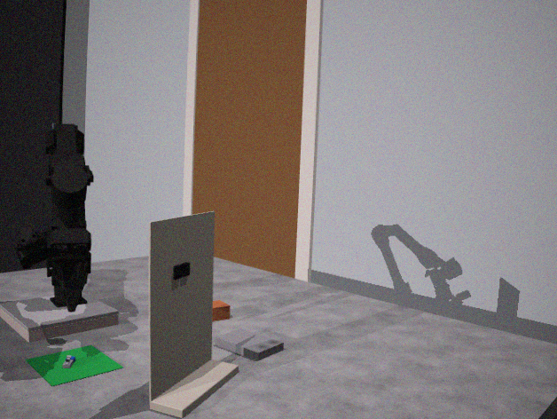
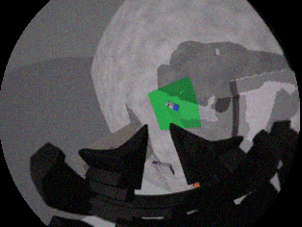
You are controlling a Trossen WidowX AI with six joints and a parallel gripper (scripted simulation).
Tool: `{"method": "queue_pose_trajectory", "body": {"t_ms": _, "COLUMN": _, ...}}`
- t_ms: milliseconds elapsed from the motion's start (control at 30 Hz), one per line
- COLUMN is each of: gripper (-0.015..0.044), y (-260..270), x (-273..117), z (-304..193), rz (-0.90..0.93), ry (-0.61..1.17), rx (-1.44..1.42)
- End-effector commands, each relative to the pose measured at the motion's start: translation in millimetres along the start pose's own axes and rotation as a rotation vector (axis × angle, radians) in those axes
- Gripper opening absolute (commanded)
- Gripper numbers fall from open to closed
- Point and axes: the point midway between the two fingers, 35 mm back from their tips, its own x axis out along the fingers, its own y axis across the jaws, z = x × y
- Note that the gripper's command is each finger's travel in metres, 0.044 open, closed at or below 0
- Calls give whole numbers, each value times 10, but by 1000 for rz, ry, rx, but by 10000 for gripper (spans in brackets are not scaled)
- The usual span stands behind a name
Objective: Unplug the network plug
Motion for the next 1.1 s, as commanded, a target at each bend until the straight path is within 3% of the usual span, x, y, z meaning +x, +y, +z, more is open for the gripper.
{"method": "queue_pose_trajectory", "body": {"t_ms": 0, "gripper": 156, "y": 50, "x": -85, "z": 6, "rz": 10, "ry": -5, "rx": 3}}
{"method": "queue_pose_trajectory", "body": {"t_ms": 1067, "gripper": 156, "y": 388, "x": -572, "z": -4, "rz": 5, "ry": -1, "rx": -1}}
